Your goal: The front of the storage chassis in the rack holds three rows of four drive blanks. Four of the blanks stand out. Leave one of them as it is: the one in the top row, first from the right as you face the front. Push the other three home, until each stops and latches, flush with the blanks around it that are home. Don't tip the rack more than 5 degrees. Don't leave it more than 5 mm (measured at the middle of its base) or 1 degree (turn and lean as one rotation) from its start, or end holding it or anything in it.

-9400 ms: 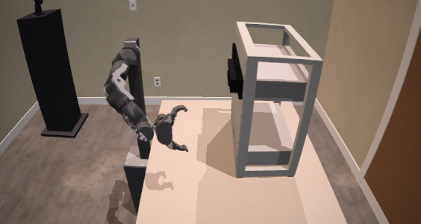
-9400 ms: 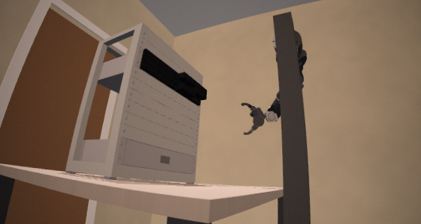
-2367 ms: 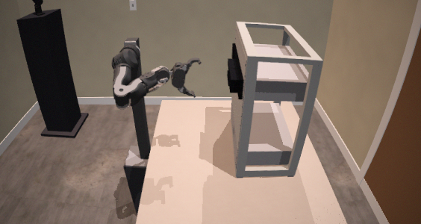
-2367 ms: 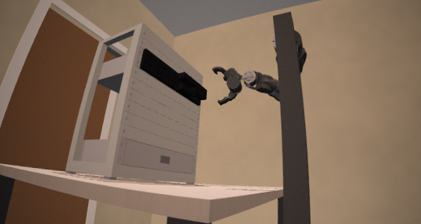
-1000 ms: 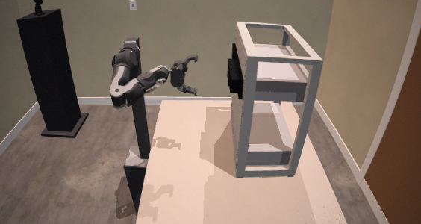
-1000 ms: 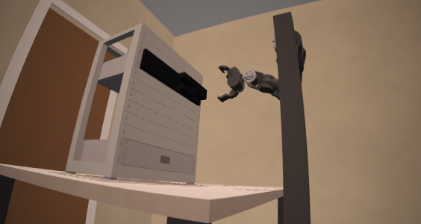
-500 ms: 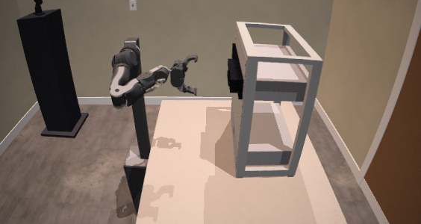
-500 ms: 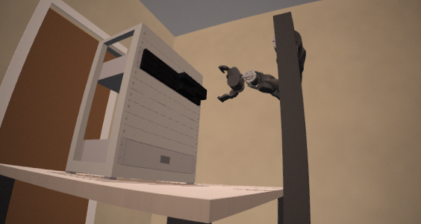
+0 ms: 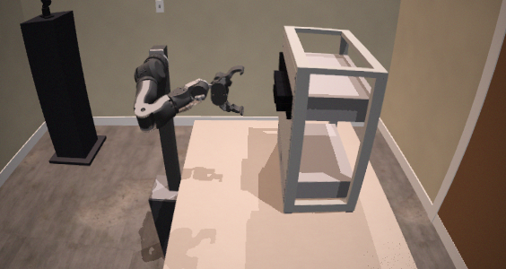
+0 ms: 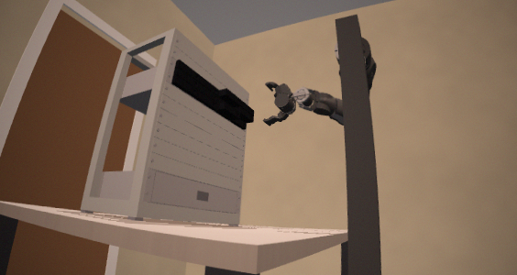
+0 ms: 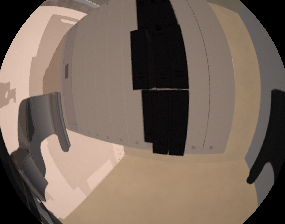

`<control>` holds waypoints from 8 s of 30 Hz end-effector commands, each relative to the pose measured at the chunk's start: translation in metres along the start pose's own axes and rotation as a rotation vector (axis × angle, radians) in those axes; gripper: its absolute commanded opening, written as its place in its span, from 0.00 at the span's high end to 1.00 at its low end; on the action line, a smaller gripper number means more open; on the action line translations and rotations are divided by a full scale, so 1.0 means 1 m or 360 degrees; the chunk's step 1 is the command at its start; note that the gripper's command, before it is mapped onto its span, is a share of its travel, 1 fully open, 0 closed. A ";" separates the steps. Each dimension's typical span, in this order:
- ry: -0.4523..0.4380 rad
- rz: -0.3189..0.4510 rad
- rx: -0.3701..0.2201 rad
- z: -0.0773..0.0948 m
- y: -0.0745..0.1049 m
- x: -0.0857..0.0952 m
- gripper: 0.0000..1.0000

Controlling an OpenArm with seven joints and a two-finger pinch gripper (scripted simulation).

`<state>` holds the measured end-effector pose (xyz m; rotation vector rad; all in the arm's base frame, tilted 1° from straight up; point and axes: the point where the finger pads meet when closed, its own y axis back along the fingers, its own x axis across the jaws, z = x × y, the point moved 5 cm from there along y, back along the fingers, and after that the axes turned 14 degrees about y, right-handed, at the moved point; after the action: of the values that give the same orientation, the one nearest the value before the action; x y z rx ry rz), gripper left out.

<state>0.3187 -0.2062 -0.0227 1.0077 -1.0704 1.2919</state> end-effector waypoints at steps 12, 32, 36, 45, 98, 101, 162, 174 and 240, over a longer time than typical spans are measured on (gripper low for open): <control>0.0013 -0.0007 0.0033 0.032 -0.057 0.003 0.00; 0.0014 -0.0005 0.0035 0.036 -0.064 0.004 0.00; 0.0014 -0.0005 0.0035 0.036 -0.064 0.004 0.00; 0.0014 -0.0005 0.0035 0.036 -0.064 0.004 0.00; 0.0014 -0.0005 0.0035 0.036 -0.064 0.004 1.00; 0.0014 -0.0005 0.0035 0.036 -0.064 0.004 1.00; 0.0015 -0.0010 0.0033 -0.080 -0.056 -0.022 1.00; 0.0014 -0.0005 0.0036 -0.081 -0.080 -0.021 1.00; 0.0014 -0.0005 0.0037 -0.082 -0.100 -0.017 1.00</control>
<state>0.4216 -0.1374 -0.0621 1.0262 -1.0405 1.2768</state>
